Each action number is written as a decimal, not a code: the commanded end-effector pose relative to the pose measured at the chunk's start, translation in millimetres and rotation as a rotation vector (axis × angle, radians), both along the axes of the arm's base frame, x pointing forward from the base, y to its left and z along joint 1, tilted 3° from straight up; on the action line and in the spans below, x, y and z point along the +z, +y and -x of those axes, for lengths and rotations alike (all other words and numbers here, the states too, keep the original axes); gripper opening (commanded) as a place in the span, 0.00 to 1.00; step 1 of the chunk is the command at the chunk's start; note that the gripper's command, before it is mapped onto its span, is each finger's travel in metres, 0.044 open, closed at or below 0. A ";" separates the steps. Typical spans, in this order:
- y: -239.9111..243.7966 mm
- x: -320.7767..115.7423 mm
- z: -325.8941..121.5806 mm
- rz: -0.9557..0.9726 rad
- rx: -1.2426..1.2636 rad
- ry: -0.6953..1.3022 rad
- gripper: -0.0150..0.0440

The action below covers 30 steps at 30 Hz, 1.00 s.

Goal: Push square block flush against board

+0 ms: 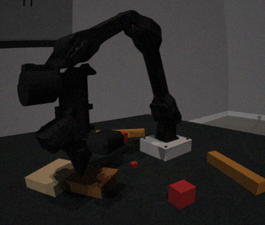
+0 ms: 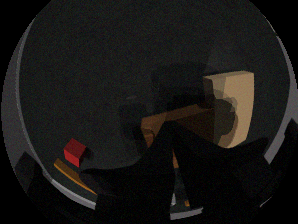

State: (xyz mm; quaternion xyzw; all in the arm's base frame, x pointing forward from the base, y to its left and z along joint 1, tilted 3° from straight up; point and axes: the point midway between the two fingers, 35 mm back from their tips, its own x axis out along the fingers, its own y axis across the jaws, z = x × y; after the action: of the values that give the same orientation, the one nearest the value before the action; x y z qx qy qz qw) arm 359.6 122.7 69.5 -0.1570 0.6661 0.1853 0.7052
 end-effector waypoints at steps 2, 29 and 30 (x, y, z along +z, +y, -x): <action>-6.6 -1.2 -13.6 0.007 0.199 -0.006 0.25; -10.9 -56.4 -23.4 0.015 0.372 -0.014 0.25; -11.7 -56.5 -22.7 0.015 0.372 -0.014 0.25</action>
State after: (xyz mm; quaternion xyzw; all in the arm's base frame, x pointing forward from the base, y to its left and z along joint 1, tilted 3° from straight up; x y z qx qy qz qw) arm 385.8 113.1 16.3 -0.2836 0.6207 0.3033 0.6651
